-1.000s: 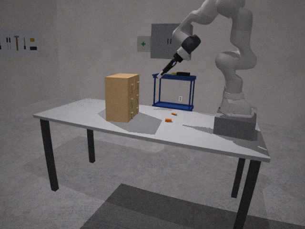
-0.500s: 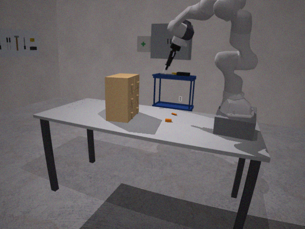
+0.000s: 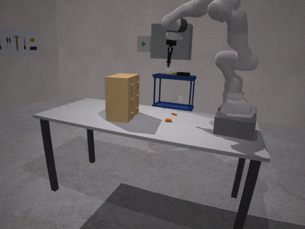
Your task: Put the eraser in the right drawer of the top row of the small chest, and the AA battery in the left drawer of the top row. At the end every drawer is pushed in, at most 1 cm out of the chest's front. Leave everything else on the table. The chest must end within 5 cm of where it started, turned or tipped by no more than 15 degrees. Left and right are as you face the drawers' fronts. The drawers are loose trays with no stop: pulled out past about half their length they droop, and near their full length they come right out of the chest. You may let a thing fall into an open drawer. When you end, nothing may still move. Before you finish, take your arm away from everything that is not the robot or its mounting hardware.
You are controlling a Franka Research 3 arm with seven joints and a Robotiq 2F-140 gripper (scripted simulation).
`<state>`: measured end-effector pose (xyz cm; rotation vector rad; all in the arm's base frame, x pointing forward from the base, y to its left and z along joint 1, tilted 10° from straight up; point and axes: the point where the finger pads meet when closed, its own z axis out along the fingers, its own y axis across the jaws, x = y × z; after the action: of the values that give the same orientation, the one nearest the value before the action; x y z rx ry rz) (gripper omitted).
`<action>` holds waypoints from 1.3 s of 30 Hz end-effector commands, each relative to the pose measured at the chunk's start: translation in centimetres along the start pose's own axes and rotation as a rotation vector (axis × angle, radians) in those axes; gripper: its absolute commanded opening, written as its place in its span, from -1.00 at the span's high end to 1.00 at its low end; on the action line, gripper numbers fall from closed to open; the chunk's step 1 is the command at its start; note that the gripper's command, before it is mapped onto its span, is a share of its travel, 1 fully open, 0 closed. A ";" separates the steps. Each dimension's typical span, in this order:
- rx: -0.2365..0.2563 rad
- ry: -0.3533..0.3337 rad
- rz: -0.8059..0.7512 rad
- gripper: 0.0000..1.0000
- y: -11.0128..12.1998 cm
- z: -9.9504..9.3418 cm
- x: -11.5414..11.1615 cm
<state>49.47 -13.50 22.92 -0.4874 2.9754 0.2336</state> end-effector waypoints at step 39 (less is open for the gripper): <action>-0.030 0.081 0.095 1.00 0.9 -0.2 1.2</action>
<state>48.02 -13.10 22.96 -0.3723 3.0795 0.2738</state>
